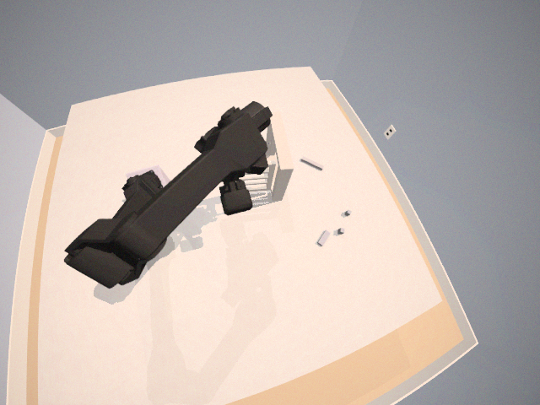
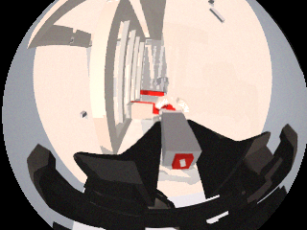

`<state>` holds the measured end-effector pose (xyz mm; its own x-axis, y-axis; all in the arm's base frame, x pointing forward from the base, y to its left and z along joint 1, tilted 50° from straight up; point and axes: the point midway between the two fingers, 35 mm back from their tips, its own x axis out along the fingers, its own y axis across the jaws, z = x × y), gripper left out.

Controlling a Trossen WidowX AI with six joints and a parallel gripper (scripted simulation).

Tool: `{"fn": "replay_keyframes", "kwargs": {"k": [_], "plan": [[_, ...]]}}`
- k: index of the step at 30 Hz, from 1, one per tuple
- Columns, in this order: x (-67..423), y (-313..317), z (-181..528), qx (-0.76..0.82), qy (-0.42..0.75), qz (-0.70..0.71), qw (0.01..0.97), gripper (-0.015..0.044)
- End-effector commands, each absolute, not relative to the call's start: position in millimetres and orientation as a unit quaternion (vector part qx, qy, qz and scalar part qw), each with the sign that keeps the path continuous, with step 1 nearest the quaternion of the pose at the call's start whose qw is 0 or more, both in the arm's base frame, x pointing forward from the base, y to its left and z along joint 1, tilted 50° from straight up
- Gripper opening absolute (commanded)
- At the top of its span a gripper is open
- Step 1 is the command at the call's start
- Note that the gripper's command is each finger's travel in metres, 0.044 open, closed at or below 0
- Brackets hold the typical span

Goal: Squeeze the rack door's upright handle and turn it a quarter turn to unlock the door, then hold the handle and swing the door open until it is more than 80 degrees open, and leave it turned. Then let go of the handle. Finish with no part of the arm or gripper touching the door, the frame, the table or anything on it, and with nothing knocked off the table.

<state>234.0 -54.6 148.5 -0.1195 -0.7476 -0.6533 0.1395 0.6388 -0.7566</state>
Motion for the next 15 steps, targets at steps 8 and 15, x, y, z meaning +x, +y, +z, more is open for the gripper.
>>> {"fn": "replay_keyframes", "kwargs": {"k": [8, 15], "plan": [[234.0, -55.5, 149.7, -0.237, 0.659, -0.354, 0.62, 0.0169], [234.2, -54.6, 150.5, -0.237, 0.658, -0.353, 0.622, 0.0284]]}}
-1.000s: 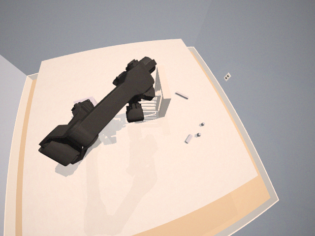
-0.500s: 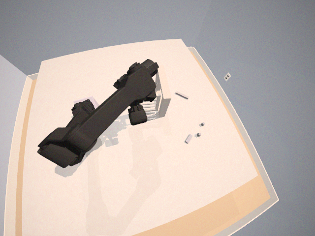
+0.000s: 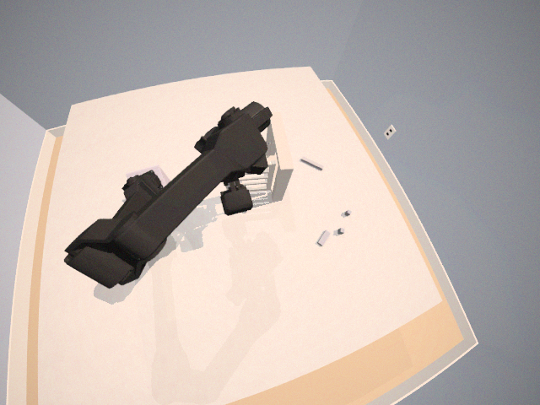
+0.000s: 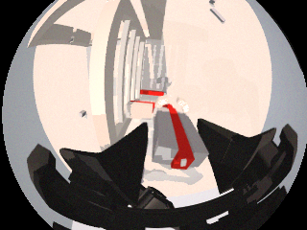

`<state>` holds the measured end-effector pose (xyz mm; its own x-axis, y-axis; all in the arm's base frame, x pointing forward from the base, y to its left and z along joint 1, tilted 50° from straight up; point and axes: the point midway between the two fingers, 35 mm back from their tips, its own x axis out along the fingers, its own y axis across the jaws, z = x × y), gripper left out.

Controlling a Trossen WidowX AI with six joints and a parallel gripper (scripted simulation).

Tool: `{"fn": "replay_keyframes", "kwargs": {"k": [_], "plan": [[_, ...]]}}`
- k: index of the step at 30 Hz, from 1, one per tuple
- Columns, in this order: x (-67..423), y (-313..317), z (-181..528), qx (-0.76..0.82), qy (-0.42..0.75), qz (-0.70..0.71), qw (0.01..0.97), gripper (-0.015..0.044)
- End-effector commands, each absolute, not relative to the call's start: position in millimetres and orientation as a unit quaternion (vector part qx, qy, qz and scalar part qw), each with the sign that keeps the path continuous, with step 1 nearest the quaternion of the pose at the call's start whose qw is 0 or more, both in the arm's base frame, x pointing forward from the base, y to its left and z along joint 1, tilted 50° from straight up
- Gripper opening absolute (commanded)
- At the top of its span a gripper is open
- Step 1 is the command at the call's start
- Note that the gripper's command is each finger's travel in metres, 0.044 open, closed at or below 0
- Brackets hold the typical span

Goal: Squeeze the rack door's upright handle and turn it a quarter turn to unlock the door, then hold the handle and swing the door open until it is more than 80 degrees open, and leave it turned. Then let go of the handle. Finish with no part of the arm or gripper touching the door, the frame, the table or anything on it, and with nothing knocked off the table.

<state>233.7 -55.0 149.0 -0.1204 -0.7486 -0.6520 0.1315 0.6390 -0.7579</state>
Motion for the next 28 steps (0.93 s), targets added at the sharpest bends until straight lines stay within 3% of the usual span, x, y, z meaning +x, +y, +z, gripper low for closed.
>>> {"fn": "replay_keyframes", "kwargs": {"k": [1, 28], "plan": [[234, -54, 151, -0.237, 0.657, -0.351, 0.624, 0.0284], [236, -19, 183, -0.241, 0.62, -0.294, 0.686, 0.0284]]}}
